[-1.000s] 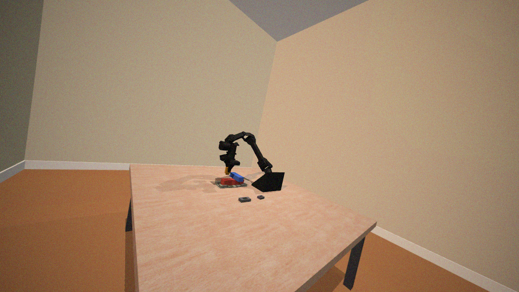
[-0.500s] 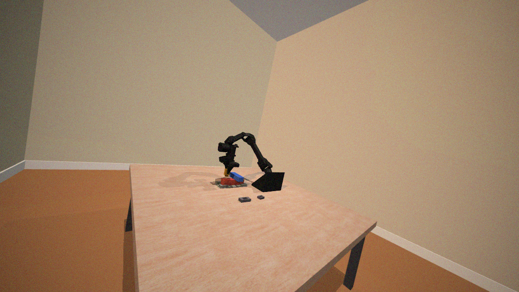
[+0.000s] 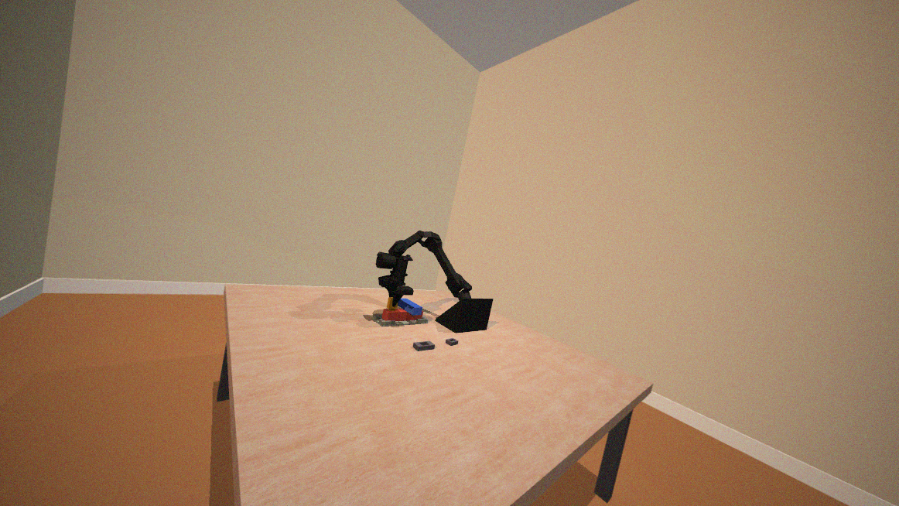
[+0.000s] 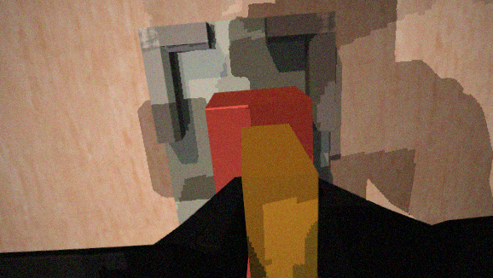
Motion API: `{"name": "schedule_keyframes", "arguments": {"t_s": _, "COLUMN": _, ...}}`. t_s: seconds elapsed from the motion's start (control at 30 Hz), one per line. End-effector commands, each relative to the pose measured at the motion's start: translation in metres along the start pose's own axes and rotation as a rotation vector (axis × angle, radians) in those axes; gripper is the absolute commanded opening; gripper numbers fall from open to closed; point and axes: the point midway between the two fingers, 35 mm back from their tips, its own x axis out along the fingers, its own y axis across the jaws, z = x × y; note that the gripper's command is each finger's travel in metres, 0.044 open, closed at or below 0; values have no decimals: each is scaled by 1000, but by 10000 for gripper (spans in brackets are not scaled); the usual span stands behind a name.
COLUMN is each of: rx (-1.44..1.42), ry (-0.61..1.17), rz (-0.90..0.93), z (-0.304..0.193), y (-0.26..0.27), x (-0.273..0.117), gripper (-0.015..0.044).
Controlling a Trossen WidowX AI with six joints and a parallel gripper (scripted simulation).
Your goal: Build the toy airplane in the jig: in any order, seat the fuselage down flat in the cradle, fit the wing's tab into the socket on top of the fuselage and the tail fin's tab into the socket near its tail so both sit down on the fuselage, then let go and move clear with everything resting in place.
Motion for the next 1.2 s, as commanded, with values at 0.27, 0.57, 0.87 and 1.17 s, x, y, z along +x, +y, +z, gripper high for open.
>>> {"name": "schedule_keyframes", "arguments": {"t_s": 0.27, "rx": -8, "ry": 6, "rz": -7, "z": -1, "y": 0, "x": 4, "gripper": 67}}
{"name": "schedule_keyframes", "arguments": {"t_s": 0.57, "rx": -3, "ry": 3, "rz": 0, "z": -1, "y": 0, "x": 3, "gripper": 0}}
{"name": "schedule_keyframes", "arguments": {"t_s": 0.87, "rx": -3, "ry": 3, "rz": 0, "z": -1, "y": 0, "x": 3, "gripper": 184}}
{"name": "schedule_keyframes", "arguments": {"t_s": 1.17, "rx": -3, "ry": 3, "rz": 0, "z": -1, "y": 0, "x": 3, "gripper": 260}}
